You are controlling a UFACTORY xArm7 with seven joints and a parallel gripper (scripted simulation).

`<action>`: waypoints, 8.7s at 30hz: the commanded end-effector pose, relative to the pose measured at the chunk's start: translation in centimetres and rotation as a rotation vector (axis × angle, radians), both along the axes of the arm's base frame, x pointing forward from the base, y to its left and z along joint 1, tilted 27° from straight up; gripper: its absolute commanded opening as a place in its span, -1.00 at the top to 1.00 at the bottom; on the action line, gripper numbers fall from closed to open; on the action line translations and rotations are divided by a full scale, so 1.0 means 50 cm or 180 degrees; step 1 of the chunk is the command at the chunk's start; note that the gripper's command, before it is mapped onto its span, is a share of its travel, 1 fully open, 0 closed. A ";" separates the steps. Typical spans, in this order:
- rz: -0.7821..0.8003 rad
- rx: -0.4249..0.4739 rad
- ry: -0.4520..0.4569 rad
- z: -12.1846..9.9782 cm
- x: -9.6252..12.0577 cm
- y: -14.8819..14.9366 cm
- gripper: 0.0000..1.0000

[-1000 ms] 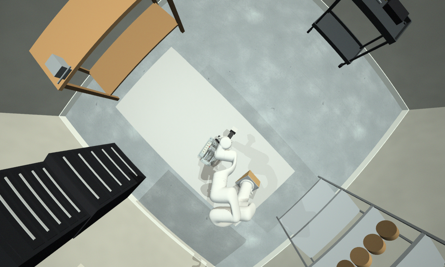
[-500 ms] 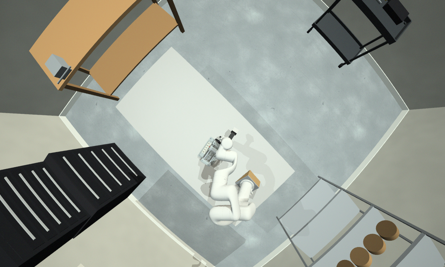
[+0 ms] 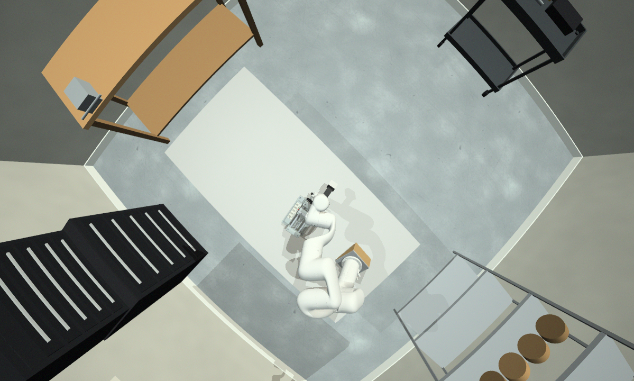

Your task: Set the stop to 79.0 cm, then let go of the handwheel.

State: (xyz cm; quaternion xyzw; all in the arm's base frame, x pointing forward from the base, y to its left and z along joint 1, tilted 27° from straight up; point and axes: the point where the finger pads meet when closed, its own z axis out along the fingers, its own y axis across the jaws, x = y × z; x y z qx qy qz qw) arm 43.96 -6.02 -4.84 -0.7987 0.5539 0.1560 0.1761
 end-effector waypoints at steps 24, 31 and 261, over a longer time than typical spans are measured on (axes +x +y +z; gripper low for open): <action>-0.0005 -0.0007 -0.0011 0.036 0.094 0.016 0.88; -0.0005 -0.0007 -0.0011 0.070 0.099 0.000 0.88; -0.0005 -0.0007 -0.0011 0.007 0.069 0.021 0.88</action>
